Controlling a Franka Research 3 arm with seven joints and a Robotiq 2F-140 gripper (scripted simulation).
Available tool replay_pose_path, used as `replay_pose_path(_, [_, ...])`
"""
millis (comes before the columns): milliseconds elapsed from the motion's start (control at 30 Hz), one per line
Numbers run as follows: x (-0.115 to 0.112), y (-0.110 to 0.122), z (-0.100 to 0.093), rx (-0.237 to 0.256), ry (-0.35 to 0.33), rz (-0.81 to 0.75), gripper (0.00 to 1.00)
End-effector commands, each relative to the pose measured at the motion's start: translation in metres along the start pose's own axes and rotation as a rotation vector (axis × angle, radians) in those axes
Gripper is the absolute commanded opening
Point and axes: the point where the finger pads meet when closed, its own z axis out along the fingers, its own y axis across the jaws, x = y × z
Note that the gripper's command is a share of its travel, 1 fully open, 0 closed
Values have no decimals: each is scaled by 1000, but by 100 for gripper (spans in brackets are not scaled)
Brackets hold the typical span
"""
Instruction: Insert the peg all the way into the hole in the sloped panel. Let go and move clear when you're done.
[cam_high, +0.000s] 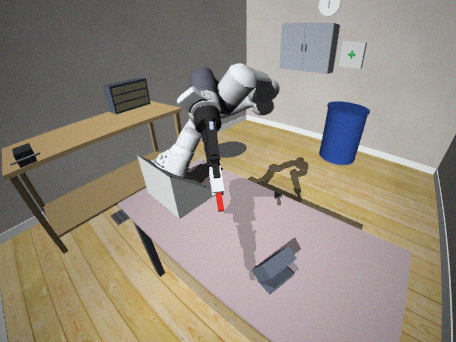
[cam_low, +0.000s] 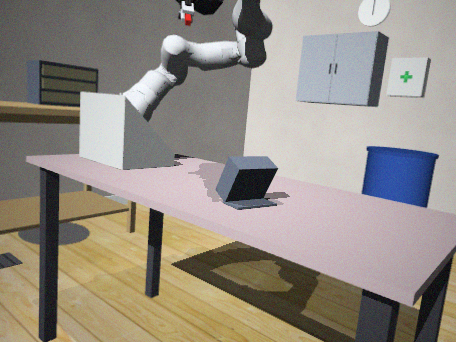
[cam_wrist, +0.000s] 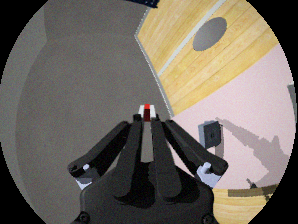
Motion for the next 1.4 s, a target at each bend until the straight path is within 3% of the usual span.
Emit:
replay_pose_path(0, [-2,4,4,9,-19,-57,0])
replay_pose_path(1367, [-29,95,51,29,-145,-143,0])
